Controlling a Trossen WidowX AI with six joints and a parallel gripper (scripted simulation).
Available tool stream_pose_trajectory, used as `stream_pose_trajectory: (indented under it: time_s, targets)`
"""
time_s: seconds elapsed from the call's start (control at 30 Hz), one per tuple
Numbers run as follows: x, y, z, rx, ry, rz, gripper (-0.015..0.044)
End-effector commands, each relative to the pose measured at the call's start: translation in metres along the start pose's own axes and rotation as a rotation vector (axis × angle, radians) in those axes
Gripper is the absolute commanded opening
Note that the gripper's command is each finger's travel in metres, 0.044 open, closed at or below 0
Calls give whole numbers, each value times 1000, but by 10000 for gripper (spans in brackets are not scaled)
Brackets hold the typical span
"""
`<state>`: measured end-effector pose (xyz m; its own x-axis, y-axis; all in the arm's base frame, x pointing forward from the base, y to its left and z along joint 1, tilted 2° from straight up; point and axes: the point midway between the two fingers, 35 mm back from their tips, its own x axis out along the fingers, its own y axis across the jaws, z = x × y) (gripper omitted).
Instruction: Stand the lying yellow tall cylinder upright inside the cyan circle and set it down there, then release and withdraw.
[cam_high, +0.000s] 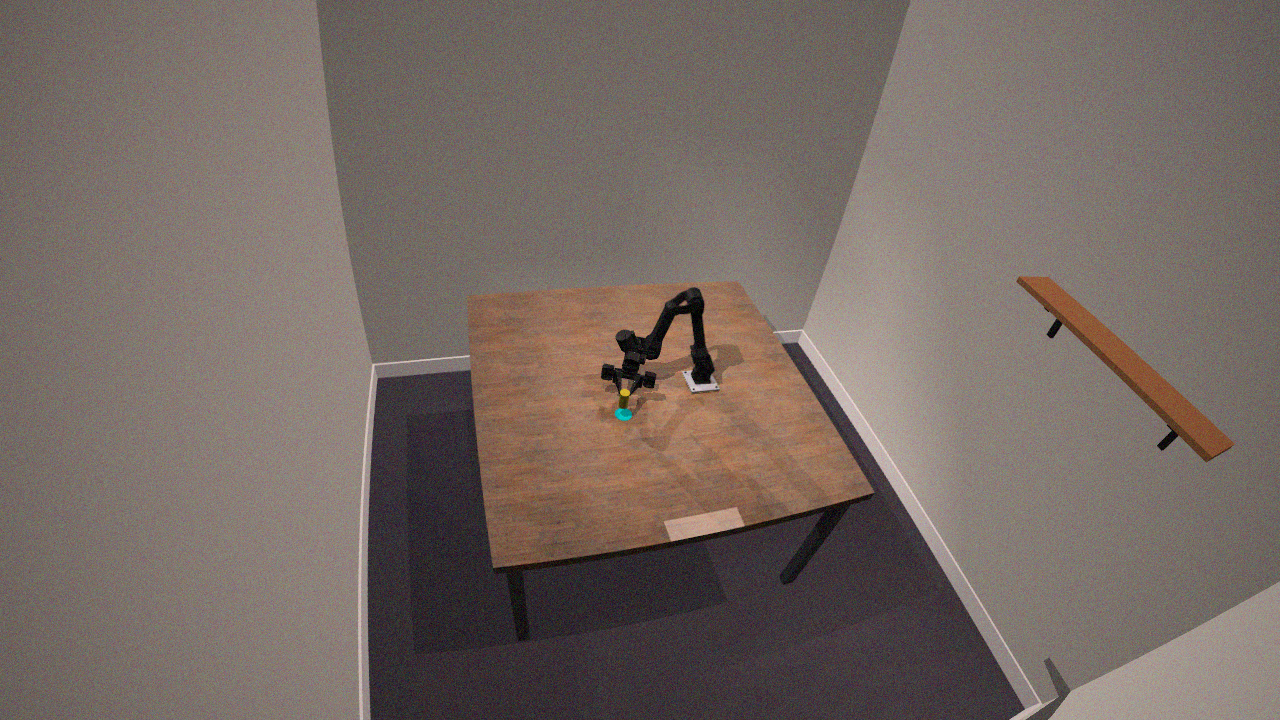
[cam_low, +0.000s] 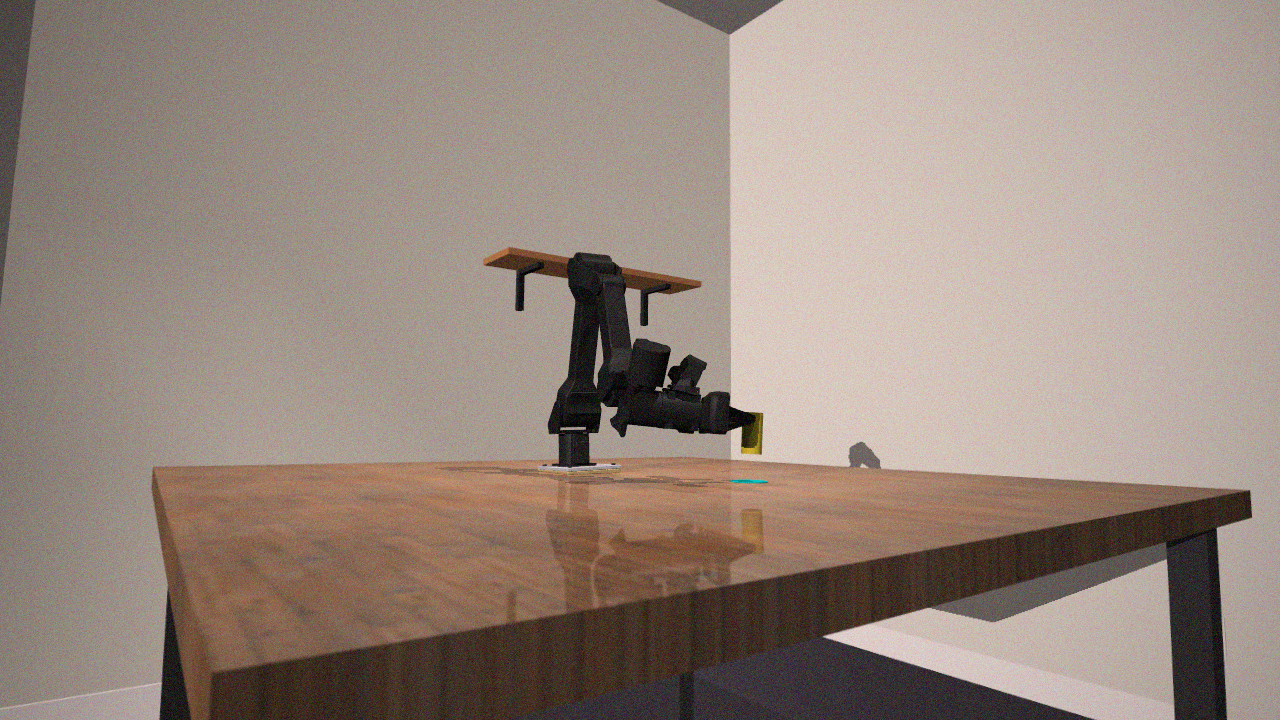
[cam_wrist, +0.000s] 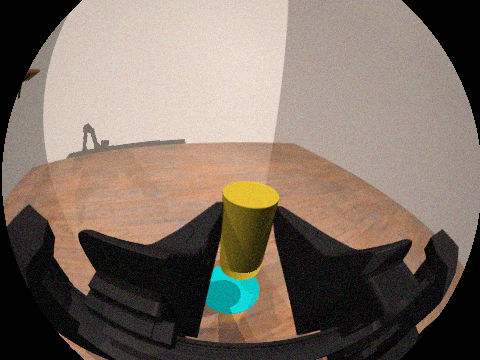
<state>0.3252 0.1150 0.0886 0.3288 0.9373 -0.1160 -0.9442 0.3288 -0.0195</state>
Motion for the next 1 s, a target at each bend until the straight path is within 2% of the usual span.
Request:
stream_pose_trajectory:
  time_s: [0.0, 0.43, 0.8, 0.97]
  targets:
    - [0, 4, -13, 3, -1, 6, 105]
    - [2, 7, -42, 6, 2, 1, 105]
    - [2, 7, -42, 6, 2, 0, 105]
    - [2, 7, -42, 6, 2, 0, 236]
